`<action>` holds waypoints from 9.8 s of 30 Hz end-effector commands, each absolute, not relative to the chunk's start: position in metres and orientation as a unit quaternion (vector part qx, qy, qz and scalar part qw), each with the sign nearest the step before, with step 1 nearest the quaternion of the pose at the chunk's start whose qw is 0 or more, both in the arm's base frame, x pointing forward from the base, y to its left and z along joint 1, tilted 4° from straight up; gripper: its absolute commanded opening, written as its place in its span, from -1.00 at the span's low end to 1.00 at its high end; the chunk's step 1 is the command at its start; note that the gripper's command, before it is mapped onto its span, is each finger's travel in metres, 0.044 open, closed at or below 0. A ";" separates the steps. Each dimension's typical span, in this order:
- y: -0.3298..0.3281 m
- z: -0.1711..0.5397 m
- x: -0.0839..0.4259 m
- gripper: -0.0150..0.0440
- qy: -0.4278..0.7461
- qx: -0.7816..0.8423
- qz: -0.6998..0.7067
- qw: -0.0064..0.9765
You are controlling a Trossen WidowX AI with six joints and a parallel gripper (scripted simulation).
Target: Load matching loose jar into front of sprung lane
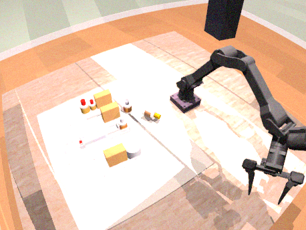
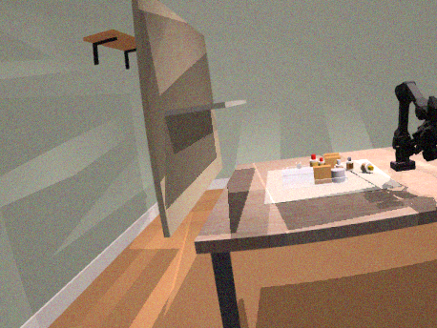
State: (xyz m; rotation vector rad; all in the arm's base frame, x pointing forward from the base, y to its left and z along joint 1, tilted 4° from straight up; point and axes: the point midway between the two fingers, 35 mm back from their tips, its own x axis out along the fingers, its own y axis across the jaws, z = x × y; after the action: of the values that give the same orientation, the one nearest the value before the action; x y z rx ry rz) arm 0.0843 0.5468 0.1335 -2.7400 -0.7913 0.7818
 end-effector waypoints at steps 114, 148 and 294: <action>-0.072 0.052 0.262 -0.49 0.683 -0.043 0.005 0.730; -0.040 0.141 0.274 -0.49 0.684 -0.048 0.008 0.728; 0.022 0.082 0.327 -0.49 0.682 -0.026 -0.008 0.730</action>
State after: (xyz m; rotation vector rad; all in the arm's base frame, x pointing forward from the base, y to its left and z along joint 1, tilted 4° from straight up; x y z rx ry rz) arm 0.3171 0.0230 0.0782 -0.0552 1.5311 -0.0165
